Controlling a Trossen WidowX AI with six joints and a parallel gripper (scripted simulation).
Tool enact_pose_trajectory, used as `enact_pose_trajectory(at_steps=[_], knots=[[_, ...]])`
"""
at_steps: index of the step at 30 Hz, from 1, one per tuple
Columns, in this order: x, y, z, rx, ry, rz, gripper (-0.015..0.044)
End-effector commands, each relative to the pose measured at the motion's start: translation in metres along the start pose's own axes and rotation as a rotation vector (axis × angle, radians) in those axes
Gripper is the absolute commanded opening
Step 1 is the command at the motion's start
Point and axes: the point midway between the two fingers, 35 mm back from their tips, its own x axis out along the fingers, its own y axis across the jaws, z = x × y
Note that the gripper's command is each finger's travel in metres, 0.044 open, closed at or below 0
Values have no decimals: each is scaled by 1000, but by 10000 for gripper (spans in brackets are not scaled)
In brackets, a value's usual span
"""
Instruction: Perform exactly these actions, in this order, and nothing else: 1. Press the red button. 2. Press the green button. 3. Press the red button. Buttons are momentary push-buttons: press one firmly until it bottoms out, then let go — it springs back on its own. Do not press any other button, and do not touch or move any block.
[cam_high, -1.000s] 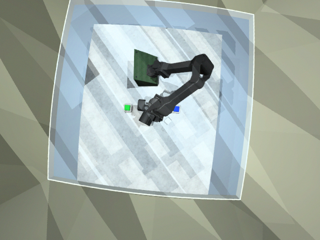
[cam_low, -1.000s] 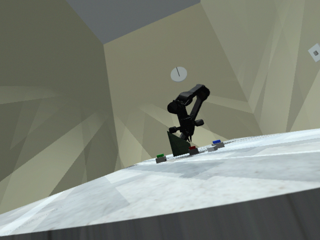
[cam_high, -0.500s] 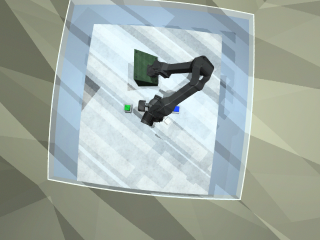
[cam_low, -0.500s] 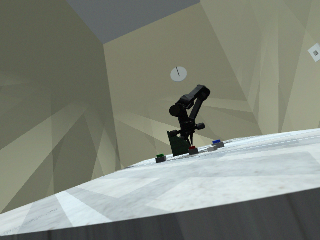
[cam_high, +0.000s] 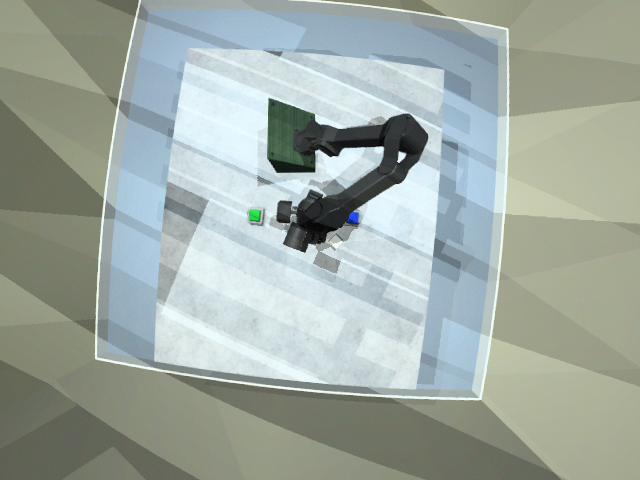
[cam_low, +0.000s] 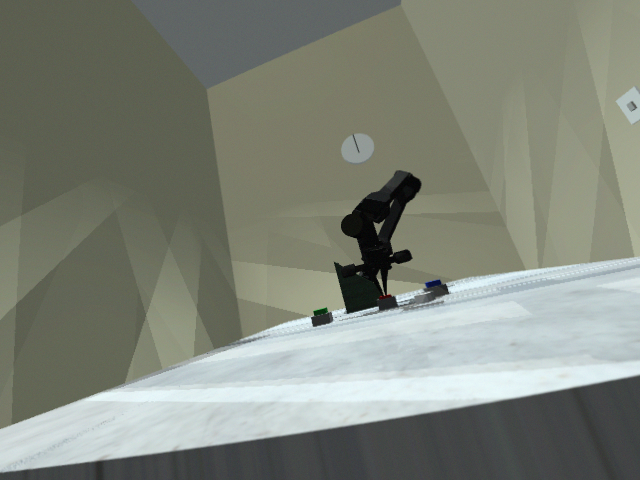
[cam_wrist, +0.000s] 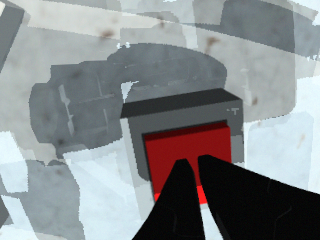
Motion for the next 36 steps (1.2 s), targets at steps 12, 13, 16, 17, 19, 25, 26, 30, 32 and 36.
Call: enact_pose_trajectory(at_steps=[12, 13, 16, 17, 19, 25, 26, 30, 32, 36], knots=[[-22, 0, -1, 6, 3, 0, 20], [-30, 0, -1, 8, 4, 1, 20], [-32, 0, -1, 9, 4, 2, 20], [-32, 0, -1, 9, 4, 2, 20], [-42, -1, 0, 9, 4, 0, 20], [-94, -1, -1, 10, 5, -1, 20], [-94, -1, -1, 10, 5, -1, 20], [-96, -8, 2, 10, 4, -3, 20], [-99, -31, 9, 11, 2, -9, 20], [-103, -85, 19, 12, 1, -17, 20]])
